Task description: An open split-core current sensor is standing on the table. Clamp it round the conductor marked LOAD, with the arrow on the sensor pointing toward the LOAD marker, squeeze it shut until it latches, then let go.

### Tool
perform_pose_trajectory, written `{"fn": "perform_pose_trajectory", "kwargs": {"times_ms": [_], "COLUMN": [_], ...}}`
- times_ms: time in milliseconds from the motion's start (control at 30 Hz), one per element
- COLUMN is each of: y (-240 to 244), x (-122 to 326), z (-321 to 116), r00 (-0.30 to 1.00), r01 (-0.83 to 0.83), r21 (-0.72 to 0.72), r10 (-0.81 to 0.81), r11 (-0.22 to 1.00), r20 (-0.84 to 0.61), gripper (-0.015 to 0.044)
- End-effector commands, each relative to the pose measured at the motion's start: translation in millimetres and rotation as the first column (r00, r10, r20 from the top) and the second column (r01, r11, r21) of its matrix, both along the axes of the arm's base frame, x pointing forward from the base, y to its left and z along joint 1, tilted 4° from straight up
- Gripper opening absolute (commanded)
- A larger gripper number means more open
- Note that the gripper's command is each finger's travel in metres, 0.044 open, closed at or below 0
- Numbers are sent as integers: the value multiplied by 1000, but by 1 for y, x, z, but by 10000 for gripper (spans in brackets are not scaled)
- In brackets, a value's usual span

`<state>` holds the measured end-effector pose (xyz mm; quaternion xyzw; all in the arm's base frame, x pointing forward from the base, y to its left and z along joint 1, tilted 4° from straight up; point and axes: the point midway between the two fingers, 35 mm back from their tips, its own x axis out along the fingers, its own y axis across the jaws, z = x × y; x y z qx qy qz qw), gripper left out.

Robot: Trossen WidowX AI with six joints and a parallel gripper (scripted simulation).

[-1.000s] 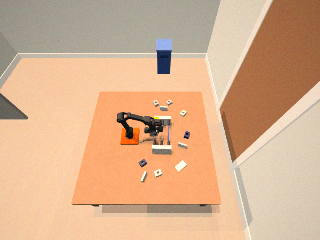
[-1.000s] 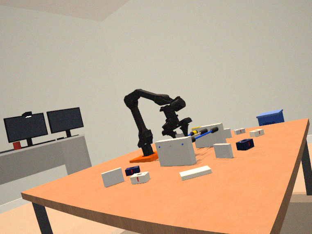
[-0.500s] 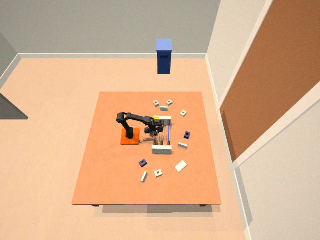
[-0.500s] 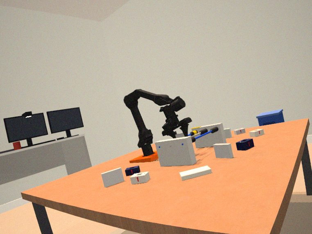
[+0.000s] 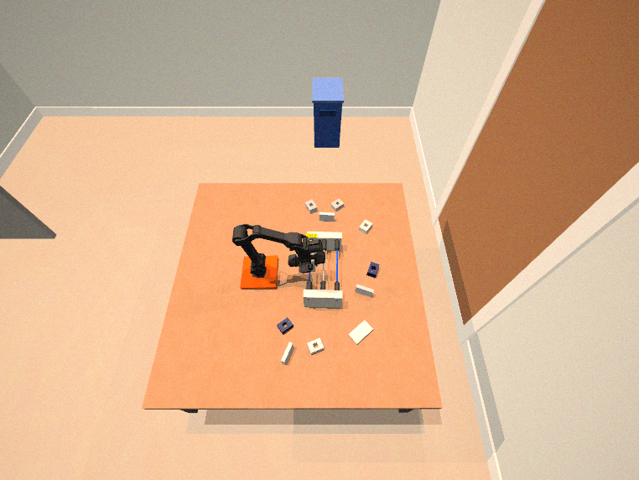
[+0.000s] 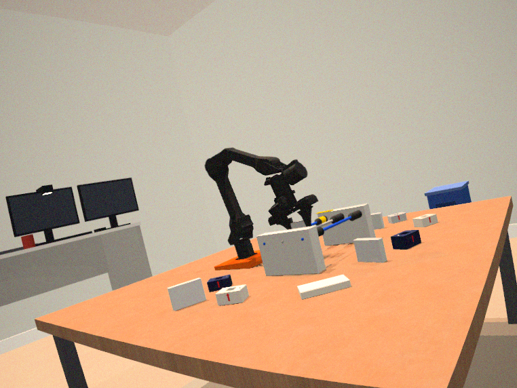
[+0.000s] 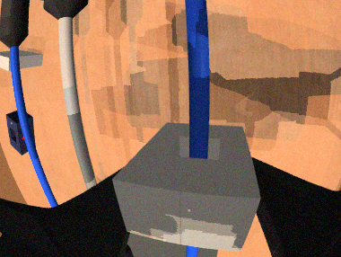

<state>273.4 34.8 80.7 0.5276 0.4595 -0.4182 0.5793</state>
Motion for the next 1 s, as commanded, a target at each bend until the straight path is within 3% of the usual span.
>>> {"fn": "perform_pose_trajectory", "kwargs": {"times_ms": [0,800,967], "y": [0,0,0], "x": [0,0,0], "z": [0,0,0], "r00": [1000,1000,1000], "r01": [0,0,0], "r21": [0,0,0], "r10": [0,0,0], "r11": [1000,1000,1000], "r20": [-2,-2,0], "gripper": [268,268,235]}}
